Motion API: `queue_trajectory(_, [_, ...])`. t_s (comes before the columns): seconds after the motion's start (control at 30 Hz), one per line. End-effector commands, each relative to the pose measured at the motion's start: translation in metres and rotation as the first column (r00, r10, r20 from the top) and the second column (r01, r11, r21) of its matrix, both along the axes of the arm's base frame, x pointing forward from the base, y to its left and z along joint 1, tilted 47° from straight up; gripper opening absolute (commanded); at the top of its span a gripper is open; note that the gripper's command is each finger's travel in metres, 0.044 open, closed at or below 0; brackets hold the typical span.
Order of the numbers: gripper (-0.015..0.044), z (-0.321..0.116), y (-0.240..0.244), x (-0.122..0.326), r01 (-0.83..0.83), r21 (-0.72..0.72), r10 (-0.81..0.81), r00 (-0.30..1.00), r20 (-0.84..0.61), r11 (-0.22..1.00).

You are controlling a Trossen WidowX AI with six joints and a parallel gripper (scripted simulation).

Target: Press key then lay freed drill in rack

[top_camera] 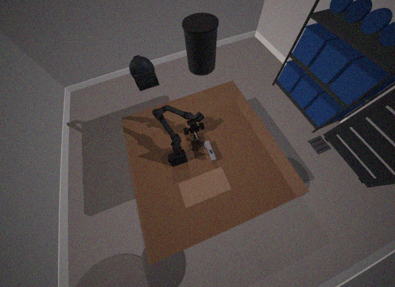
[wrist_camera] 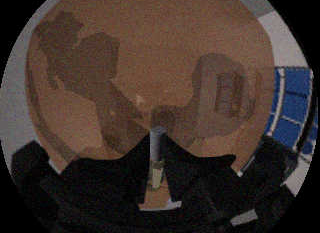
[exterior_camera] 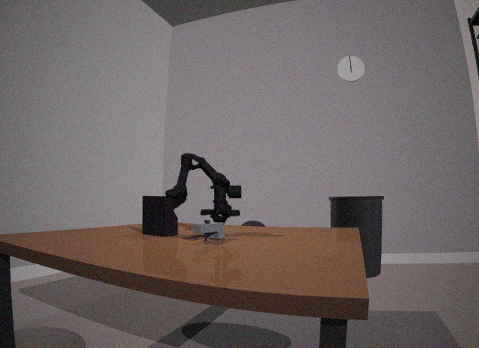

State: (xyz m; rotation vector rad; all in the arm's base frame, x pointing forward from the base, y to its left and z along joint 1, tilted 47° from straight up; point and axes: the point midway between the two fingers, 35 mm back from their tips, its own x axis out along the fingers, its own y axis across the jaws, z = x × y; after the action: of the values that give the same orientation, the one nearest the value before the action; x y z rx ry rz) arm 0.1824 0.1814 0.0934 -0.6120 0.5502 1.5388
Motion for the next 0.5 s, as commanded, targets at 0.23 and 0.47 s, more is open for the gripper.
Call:
queue_trajectory(0.23, [0.0000, -0.0108, 0.0055, -0.0024, 0.004, -0.008, -0.005, 1.000, -0.011, 1.000])
queue_trajectory(0.47, [0.0000, -0.0137, 0.0060, -0.0033, 0.004, -0.008, -0.005, 1.000, -0.012, 1.000])
